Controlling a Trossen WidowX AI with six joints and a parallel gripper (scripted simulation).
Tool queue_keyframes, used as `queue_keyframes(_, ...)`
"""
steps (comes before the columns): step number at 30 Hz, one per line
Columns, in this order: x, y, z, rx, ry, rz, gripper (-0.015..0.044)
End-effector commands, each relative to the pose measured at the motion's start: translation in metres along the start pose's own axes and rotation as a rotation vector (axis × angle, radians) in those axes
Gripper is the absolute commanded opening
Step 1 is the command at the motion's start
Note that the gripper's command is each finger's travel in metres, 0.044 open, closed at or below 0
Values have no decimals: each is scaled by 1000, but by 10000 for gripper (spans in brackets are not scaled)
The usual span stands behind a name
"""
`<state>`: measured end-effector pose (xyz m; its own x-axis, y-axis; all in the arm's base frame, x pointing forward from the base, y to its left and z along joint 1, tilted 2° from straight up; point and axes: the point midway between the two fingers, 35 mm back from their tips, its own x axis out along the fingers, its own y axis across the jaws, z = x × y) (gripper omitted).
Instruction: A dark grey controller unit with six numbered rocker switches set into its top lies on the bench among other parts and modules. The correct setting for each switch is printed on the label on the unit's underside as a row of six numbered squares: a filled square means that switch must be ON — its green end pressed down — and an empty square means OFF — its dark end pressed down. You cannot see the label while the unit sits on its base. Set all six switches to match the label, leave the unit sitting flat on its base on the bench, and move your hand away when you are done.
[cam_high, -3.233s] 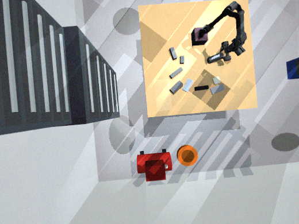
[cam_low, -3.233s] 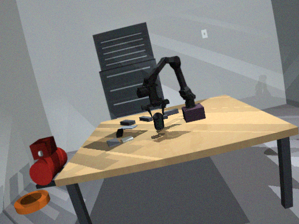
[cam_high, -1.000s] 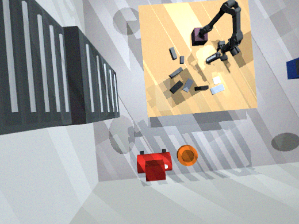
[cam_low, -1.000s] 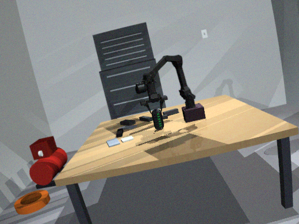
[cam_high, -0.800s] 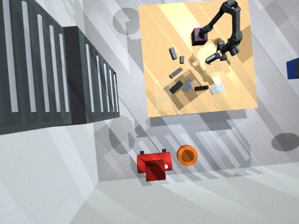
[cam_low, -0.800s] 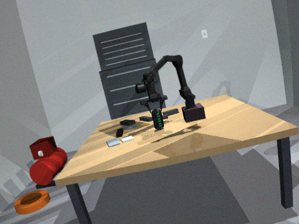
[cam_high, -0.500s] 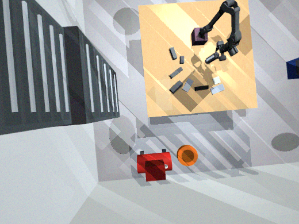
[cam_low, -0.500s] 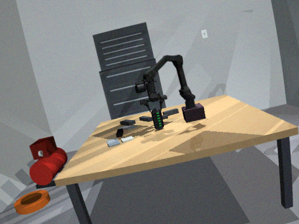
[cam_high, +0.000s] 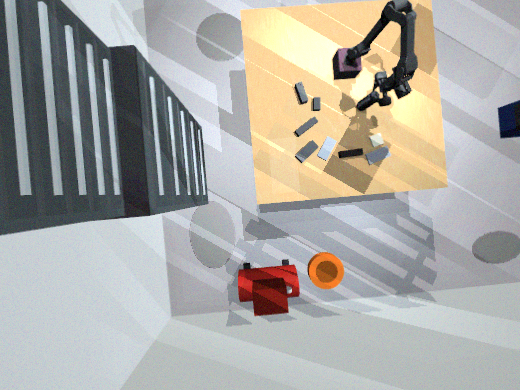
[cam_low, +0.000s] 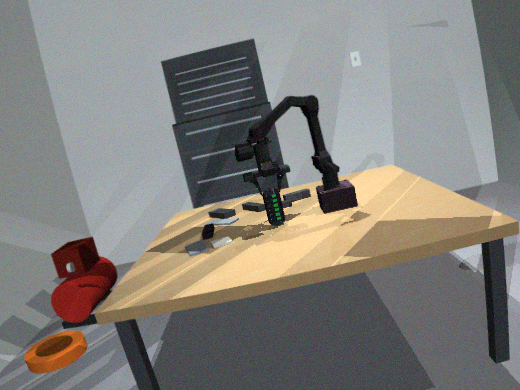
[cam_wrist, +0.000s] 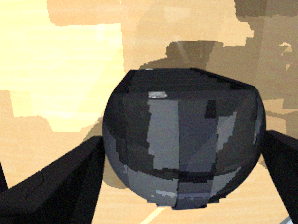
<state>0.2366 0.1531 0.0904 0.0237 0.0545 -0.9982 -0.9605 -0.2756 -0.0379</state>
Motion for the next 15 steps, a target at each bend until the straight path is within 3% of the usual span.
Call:
queue_keyframes(1, 2, 1, -6, 1, 12, 4, 338)
queue_keyframes(15, 3, 1, -18, 1, 13, 4, 338)
